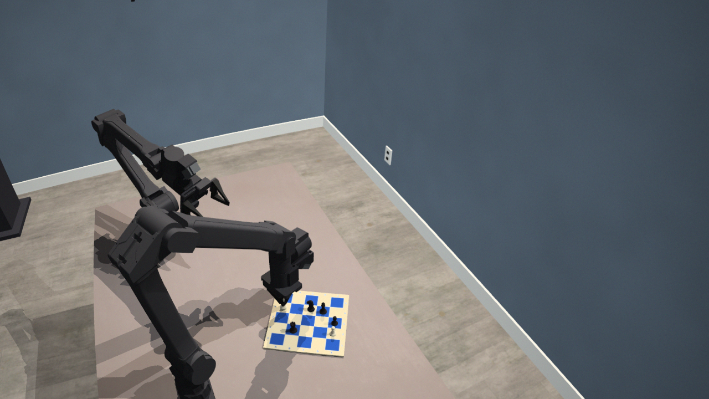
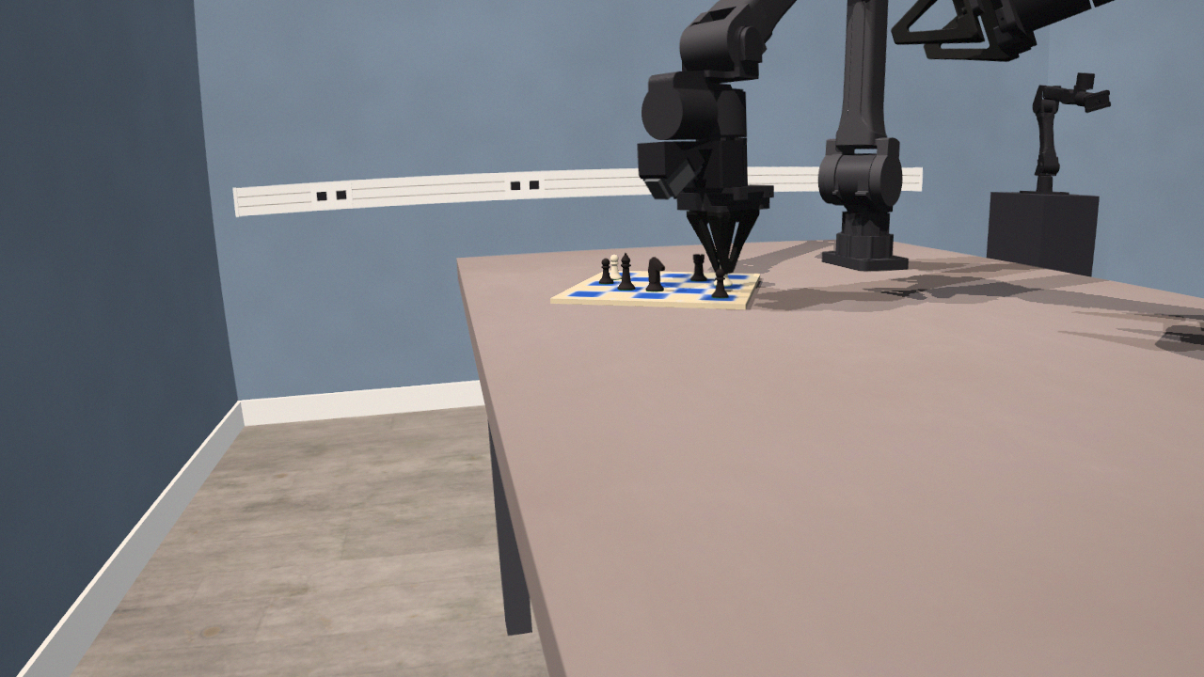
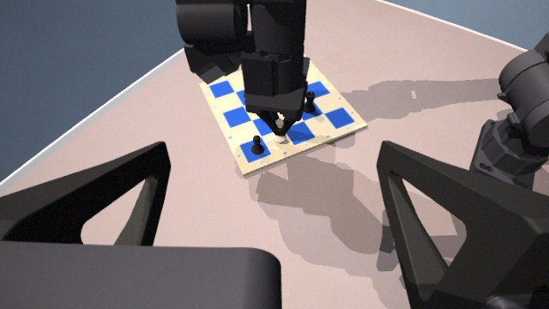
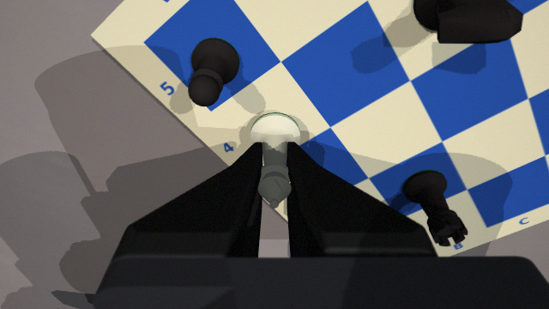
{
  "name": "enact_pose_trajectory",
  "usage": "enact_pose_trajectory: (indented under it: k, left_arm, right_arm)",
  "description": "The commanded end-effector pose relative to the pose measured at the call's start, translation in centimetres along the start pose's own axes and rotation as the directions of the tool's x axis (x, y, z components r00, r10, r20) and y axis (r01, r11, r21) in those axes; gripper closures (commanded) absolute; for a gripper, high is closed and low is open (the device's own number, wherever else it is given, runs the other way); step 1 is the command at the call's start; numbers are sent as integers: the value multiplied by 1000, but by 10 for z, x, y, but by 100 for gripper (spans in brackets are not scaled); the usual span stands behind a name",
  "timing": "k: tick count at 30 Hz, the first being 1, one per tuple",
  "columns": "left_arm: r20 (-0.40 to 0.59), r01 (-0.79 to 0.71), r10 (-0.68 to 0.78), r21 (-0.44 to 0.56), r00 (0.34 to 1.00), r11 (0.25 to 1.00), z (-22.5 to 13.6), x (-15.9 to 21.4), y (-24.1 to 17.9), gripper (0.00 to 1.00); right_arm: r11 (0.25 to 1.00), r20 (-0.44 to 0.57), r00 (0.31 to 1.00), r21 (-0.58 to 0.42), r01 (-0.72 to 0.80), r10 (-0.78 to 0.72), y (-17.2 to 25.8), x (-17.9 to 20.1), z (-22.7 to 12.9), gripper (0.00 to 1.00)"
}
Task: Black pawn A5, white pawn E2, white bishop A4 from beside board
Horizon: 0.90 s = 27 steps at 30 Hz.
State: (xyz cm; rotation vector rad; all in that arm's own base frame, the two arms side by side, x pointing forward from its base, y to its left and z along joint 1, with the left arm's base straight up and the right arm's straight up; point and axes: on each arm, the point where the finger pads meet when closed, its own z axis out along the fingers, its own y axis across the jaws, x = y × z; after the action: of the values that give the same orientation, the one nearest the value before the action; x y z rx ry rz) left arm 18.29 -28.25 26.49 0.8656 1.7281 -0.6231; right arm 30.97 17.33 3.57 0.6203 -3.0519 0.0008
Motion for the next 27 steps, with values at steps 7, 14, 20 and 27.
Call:
enact_pose_trajectory:
  k: [7,14,20,27]
  left_arm:
    - [68,3,-3,2,998,1000,-6,-30,0,0]
    - [68,3,-3,2,998,1000,-6,-30,0,0]
    - [68,3,-3,2,998,1000,-6,-30,0,0]
    - [68,3,-3,2,998,1000,-6,-30,0,0]
  right_arm:
    - [1000,73,997,-7,-6,6,2,-17,-13,74]
    - [1000,129,992,-13,-14,16,-1,-36,-46,52]
    - [1000,130,991,-12,-7,8,-2,-34,-67,52]
    - [1000,163,987,-9,-5,6,-1,-24,-76,40]
